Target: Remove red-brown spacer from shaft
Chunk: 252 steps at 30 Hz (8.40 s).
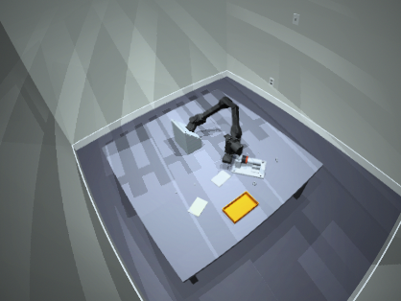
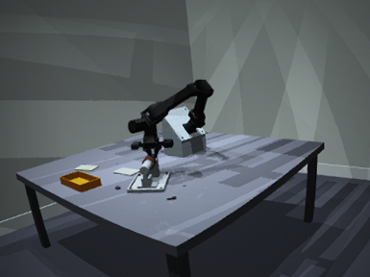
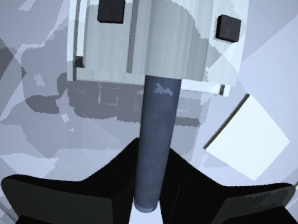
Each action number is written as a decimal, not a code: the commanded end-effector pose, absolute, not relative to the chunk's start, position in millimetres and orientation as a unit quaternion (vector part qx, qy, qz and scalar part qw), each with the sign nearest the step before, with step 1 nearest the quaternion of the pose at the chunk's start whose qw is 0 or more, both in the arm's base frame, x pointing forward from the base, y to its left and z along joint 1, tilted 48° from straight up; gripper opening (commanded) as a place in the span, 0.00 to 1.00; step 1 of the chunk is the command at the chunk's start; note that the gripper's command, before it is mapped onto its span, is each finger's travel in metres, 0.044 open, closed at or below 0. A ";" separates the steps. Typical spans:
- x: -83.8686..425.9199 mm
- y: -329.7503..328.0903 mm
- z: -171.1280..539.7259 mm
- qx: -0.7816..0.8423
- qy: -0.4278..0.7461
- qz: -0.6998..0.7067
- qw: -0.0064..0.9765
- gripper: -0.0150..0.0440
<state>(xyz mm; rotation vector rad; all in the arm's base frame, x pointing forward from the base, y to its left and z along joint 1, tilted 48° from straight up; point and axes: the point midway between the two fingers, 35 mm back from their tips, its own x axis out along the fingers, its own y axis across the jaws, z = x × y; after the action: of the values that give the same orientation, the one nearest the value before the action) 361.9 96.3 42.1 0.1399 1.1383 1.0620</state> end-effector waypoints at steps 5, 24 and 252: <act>359.6 94.8 40.3 0.062 0.514 0.478 0.709 0.25; 357.6 93.8 39.1 0.062 0.514 0.478 0.709 0.25; 333.6 81.5 24.7 0.062 0.515 0.478 0.709 0.25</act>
<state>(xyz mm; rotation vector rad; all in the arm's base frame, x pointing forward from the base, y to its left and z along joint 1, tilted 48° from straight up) 335.8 82.4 26.2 0.1394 1.1387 1.0613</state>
